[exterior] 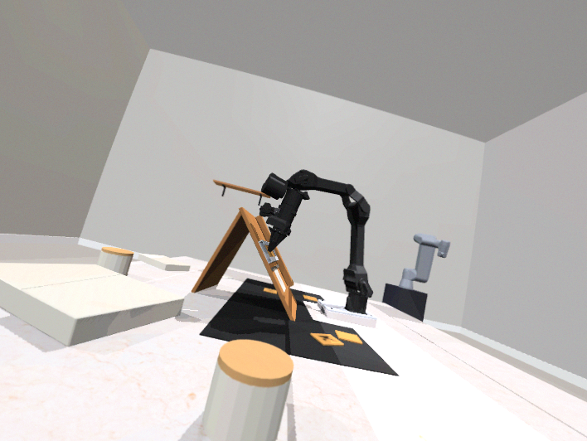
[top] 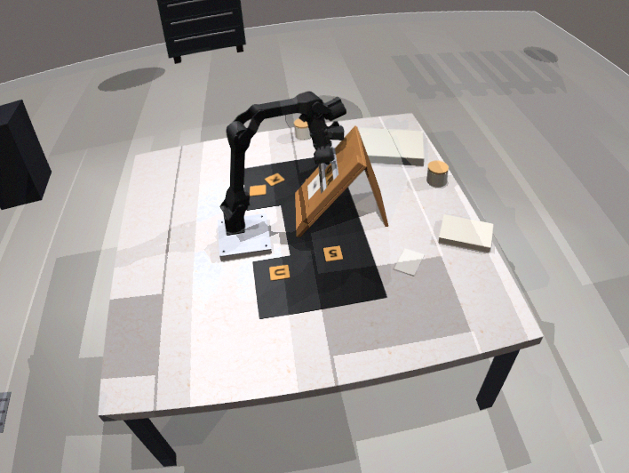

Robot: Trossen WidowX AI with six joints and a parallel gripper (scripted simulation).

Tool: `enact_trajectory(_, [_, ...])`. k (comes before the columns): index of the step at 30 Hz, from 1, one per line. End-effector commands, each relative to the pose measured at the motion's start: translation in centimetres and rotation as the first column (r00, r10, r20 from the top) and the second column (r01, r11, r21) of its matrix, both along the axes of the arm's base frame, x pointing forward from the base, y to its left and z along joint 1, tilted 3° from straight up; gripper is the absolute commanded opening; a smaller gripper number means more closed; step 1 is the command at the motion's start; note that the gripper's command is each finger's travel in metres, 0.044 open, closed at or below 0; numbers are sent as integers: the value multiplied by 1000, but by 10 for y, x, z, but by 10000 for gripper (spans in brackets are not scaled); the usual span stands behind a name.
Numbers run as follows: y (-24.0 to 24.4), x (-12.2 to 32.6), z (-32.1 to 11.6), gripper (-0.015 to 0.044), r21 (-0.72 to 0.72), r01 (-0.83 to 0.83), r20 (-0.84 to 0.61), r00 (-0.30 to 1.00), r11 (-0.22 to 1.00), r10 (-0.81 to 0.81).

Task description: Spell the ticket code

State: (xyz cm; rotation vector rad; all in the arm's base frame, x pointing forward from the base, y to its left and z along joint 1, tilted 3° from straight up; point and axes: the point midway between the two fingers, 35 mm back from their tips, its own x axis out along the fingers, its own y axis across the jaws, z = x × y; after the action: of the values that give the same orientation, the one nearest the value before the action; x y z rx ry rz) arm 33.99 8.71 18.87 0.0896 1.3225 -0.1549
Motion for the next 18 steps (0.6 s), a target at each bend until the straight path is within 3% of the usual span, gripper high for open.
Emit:
enact_trajectory(1, [-2, -1, 2, 0, 2, -4, 2, 1000, 1000, 4])
enact_trajectory(18, [-7, -1, 2, 0, 1, -4, 2, 1000, 1000, 4])
